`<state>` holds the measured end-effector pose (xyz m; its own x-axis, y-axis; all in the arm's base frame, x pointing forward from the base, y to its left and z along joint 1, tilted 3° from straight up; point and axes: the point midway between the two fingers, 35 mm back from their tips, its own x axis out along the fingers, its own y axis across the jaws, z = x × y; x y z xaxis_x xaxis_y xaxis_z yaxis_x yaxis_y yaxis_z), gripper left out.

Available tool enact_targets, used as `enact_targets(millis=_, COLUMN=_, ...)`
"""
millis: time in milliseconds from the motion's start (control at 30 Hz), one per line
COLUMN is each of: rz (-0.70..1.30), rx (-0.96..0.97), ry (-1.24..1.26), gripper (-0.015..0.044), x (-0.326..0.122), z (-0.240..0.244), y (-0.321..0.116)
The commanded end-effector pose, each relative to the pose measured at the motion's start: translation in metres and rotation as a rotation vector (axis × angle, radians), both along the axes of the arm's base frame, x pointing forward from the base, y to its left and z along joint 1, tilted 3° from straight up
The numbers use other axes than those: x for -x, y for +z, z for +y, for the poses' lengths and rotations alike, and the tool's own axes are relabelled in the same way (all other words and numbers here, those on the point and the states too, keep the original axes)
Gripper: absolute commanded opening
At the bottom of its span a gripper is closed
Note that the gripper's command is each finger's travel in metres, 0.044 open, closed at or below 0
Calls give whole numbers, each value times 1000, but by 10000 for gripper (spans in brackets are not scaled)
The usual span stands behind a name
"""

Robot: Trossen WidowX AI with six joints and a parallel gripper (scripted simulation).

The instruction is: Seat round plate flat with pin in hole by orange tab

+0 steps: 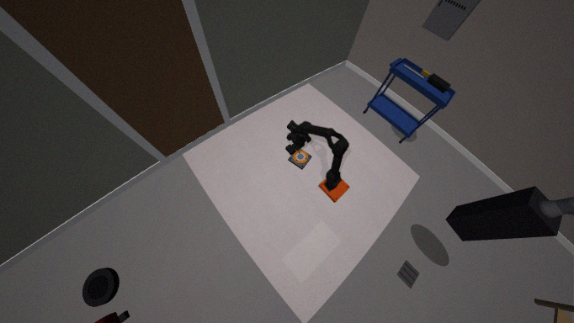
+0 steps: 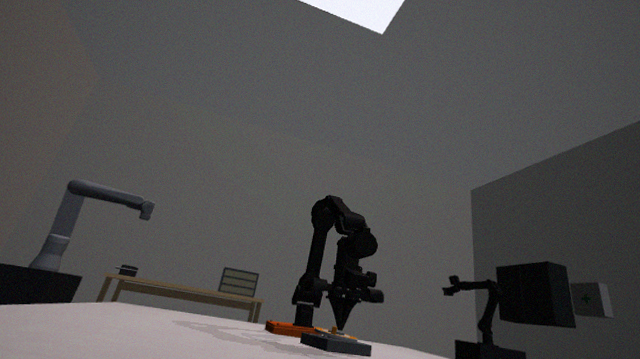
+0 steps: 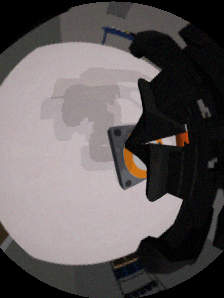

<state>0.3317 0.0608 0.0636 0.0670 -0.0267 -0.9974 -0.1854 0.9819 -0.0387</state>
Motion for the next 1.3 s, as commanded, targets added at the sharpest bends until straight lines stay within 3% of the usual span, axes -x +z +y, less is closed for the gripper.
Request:
enact_targets(millis=0, rz=8, rx=10, ry=-2, gripper=0, x=3, z=-8, y=-2)
enact_targets(millis=1267, rz=9, rx=13, ry=-2, gripper=0, x=20, z=-37, y=1)
